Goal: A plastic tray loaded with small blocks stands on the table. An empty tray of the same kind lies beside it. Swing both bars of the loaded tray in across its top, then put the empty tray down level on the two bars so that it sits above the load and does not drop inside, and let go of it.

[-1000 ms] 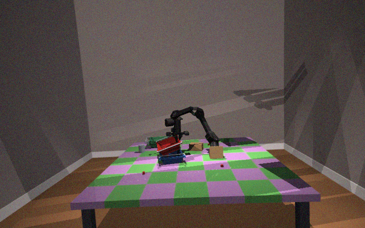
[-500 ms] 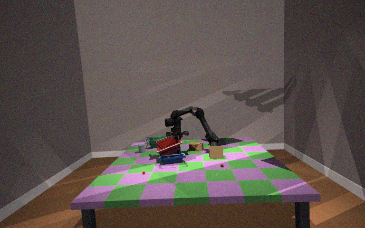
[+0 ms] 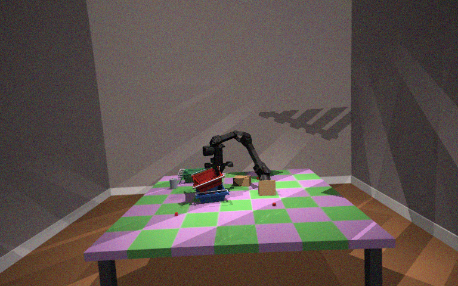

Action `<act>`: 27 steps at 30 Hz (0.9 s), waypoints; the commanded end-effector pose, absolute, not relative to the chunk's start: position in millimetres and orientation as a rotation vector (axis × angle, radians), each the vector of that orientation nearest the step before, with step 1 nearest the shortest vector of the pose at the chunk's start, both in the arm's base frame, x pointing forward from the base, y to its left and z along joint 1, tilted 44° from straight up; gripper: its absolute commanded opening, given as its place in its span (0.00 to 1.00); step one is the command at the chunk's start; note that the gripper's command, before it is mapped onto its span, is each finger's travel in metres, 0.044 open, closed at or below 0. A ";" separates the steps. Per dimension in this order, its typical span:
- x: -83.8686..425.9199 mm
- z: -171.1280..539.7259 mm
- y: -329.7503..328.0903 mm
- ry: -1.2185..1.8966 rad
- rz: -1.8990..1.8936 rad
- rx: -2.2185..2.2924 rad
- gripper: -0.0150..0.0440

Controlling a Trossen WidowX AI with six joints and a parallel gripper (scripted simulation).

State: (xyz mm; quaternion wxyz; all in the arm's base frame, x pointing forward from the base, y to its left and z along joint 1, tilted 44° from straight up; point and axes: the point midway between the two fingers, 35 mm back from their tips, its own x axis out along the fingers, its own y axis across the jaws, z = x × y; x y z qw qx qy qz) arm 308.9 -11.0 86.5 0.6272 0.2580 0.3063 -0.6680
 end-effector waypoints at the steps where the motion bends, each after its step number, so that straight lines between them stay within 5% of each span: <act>1: 308.3 85.8 -11.4 0.703 -1.533 0.590 0.25; 27: 300.0 74.8 -17.7 0.722 -1.549 0.577 0.25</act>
